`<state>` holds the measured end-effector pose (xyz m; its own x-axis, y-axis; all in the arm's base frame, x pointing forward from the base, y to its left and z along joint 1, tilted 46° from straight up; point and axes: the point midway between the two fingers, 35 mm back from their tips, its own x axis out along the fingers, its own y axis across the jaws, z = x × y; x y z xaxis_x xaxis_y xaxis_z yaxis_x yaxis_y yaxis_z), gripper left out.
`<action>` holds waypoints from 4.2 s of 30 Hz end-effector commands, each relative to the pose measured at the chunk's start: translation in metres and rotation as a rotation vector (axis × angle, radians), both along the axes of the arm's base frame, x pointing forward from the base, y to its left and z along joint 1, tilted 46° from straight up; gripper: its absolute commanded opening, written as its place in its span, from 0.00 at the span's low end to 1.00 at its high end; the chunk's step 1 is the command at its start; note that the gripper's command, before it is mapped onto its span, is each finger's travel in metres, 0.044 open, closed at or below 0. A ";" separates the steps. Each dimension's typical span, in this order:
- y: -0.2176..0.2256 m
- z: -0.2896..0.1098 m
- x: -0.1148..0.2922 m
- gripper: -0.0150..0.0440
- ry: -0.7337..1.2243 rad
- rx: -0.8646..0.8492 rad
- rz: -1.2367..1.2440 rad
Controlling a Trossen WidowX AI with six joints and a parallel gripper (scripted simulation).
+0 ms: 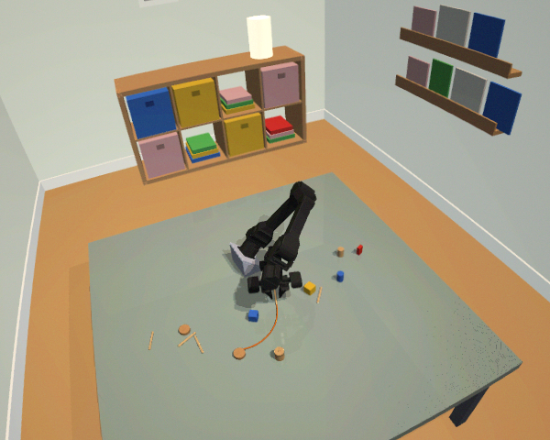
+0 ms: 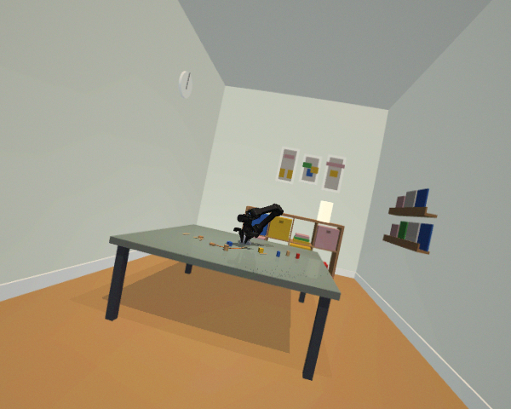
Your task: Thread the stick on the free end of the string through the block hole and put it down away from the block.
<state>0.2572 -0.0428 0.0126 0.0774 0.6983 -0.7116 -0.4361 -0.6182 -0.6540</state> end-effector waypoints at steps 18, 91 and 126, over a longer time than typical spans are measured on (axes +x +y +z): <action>0.027 -0.024 -0.001 0.46 0.008 0.014 -0.002; -0.013 0.014 -0.004 0.25 0.005 0.004 0.002; -0.024 0.011 0.021 0.25 -0.193 -0.009 0.198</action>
<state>0.2735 -0.0656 0.0231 0.0708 0.7042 -0.7064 -0.2079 -0.6822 -0.7010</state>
